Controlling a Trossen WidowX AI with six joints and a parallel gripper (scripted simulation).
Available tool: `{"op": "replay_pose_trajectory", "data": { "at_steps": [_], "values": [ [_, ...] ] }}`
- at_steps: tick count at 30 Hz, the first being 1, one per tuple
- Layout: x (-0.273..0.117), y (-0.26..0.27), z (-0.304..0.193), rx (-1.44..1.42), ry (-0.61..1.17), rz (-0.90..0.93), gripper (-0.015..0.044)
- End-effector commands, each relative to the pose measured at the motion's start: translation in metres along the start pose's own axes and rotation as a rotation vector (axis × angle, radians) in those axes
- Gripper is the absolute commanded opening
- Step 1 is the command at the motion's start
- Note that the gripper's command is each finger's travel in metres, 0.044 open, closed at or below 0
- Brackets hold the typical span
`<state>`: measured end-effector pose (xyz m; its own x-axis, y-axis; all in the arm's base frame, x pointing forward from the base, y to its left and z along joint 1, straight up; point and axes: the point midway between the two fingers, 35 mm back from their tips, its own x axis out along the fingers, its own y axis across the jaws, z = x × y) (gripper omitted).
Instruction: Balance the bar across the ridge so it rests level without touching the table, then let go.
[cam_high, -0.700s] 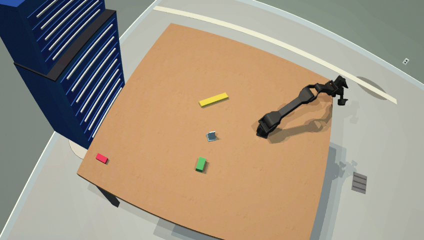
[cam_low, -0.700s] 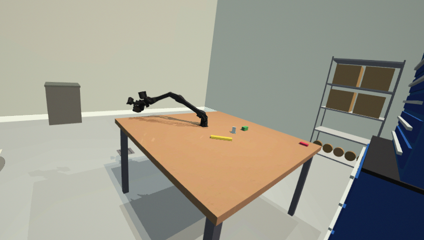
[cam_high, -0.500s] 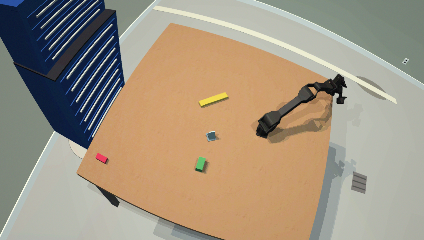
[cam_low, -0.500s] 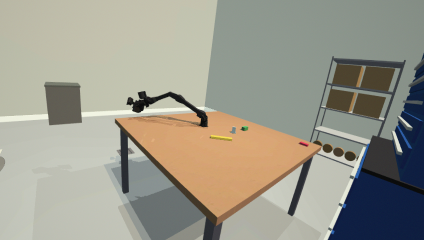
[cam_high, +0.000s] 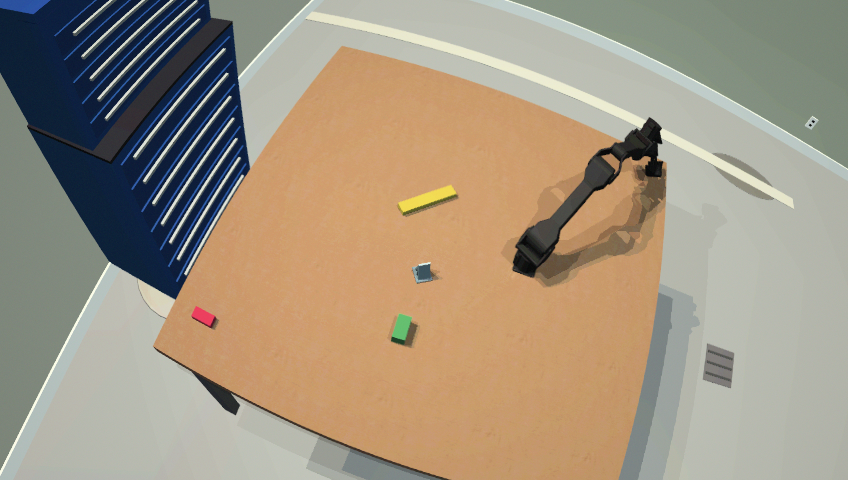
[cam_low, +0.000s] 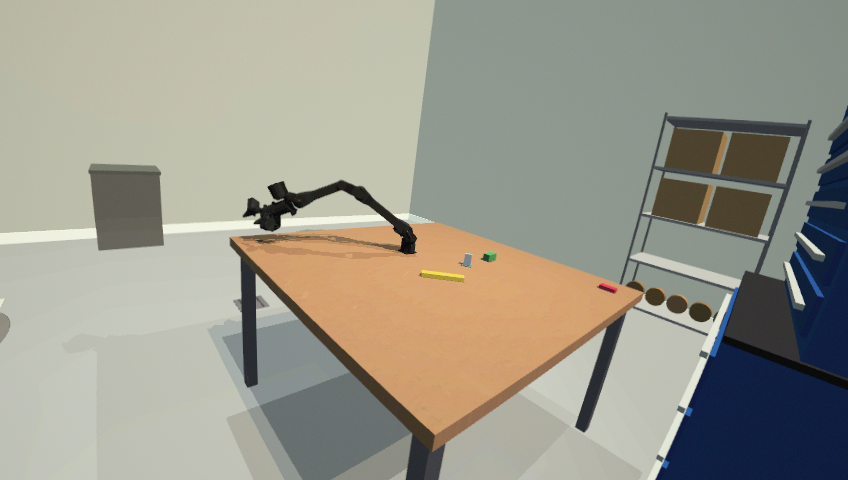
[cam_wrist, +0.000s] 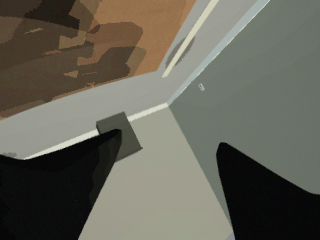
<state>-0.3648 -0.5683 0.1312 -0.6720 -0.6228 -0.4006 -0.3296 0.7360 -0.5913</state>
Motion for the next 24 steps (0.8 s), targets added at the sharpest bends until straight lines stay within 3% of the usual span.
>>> {"op": "replay_pose_trajectory", "data": {
  "at_steps": [1,24],
  "values": [
    [-0.018,-0.022,0.035,0.009,-0.081,-0.015,0.0315],
    [-0.155,-0.111,0.198,-0.005,-0.456,-0.067,0.0315]
  ]
}}
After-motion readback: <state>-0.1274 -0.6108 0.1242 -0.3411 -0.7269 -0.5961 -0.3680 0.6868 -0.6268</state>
